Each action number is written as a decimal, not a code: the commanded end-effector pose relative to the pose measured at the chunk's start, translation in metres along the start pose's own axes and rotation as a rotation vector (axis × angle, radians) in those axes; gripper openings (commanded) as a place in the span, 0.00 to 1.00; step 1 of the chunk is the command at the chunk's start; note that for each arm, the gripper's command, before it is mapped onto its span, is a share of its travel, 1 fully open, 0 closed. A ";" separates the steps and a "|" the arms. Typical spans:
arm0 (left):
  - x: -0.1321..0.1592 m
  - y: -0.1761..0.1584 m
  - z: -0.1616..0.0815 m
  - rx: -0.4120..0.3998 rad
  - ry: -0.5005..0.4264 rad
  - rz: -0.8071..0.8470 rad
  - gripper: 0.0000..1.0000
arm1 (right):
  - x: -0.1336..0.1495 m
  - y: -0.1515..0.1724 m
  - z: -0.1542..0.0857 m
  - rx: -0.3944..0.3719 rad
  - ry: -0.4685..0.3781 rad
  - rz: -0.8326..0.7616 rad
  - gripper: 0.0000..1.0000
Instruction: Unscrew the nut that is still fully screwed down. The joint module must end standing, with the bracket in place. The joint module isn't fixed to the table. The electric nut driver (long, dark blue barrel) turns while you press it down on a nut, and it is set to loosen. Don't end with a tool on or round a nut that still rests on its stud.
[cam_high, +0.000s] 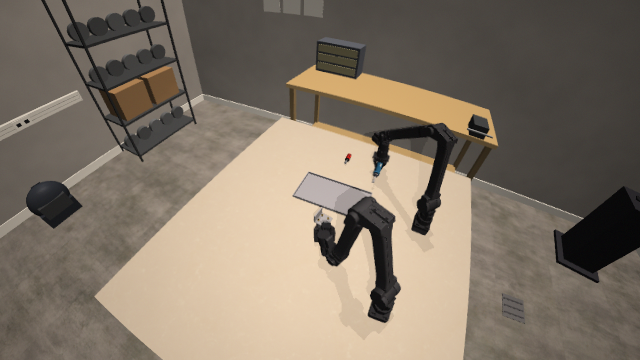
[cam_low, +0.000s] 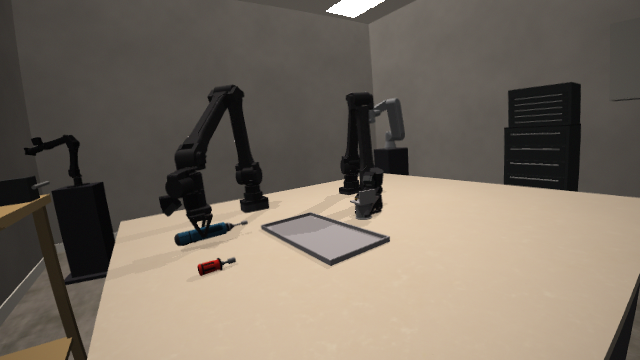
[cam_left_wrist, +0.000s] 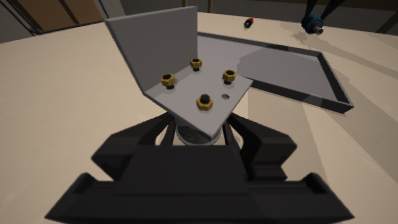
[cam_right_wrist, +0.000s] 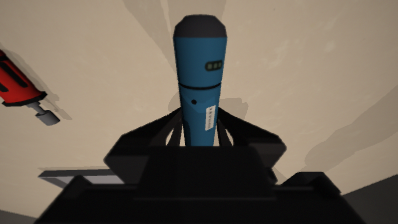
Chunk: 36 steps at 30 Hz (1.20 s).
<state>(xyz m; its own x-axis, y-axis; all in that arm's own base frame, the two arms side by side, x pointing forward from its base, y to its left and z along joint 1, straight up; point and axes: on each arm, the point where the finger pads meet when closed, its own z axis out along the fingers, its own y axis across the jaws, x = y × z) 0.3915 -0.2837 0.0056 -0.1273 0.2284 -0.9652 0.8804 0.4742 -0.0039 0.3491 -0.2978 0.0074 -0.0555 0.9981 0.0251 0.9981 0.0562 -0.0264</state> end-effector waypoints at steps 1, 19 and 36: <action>-0.015 -0.004 0.002 0.006 -0.037 0.026 0.59 | -0.019 0.030 -0.049 -0.078 -0.069 -0.002 0.42; -0.015 -0.004 0.002 0.006 -0.037 0.026 0.59 | -0.018 0.029 -0.070 -0.079 -0.070 -0.002 0.42; -0.015 -0.004 0.002 0.006 -0.037 0.026 0.59 | -0.017 0.028 -0.091 -0.080 -0.071 -0.002 0.42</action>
<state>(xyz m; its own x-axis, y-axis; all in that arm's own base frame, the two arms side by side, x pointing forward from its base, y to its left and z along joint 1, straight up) 0.3915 -0.2837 0.0056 -0.1273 0.2284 -0.9652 0.8804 0.4742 -0.0039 0.3501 -0.2987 0.0506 -0.0556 0.9982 0.0238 0.9981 0.0562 -0.0251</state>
